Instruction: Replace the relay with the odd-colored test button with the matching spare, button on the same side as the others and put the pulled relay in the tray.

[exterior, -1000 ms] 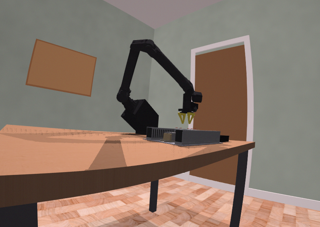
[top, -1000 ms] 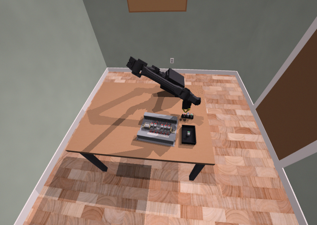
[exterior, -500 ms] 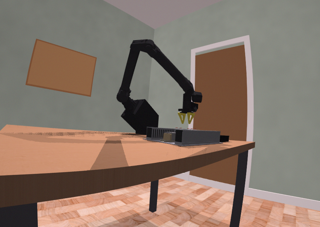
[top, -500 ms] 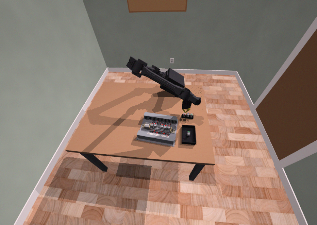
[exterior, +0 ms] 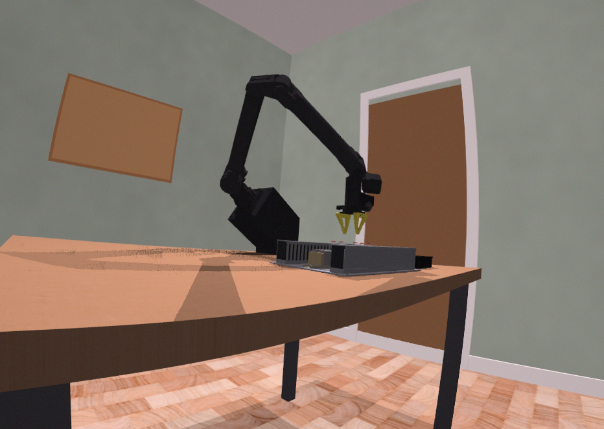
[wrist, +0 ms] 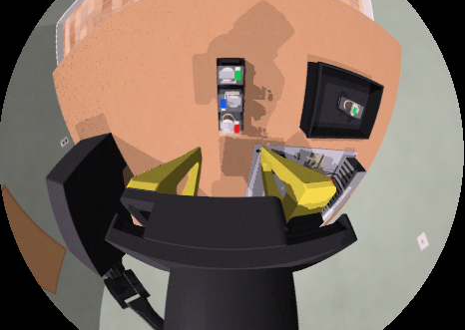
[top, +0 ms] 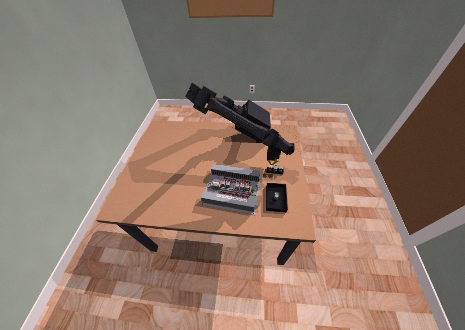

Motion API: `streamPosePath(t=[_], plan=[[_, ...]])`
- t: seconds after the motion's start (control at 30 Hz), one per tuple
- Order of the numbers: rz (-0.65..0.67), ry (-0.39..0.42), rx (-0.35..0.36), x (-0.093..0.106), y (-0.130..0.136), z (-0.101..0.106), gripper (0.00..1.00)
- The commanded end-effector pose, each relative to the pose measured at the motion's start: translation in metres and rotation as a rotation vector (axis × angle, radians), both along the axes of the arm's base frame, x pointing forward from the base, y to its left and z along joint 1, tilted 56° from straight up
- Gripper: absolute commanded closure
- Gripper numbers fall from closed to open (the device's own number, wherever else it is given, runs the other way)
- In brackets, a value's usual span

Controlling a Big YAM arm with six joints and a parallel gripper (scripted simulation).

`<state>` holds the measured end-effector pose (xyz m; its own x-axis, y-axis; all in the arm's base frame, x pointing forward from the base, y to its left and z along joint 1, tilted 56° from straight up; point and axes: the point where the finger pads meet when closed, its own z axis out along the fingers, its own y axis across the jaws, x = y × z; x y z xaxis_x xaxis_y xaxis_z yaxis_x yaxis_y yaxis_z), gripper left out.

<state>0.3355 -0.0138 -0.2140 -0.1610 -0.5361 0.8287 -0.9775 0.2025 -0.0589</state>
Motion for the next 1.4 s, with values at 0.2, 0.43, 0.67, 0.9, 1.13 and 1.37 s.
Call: streamPosePath(t=[0.2,0.43,0.67,0.9,1.13,1.37], plan=[[-0.012,0.011,0.0,0.001,-0.006,-0.004,0.41],[-0.01,0.01,0.0,-0.004,-0.017,-0.011,0.41],[-0.01,0.011,0.0,-0.008,-0.032,-0.021,0.41],[-0.01,0.006,0.001,-0.008,-0.042,-0.028,0.41],[-0.01,0.01,0.001,-0.009,-0.043,-0.029,0.41],[-0.011,0.007,0.002,-0.007,-0.043,-0.029,0.41]])
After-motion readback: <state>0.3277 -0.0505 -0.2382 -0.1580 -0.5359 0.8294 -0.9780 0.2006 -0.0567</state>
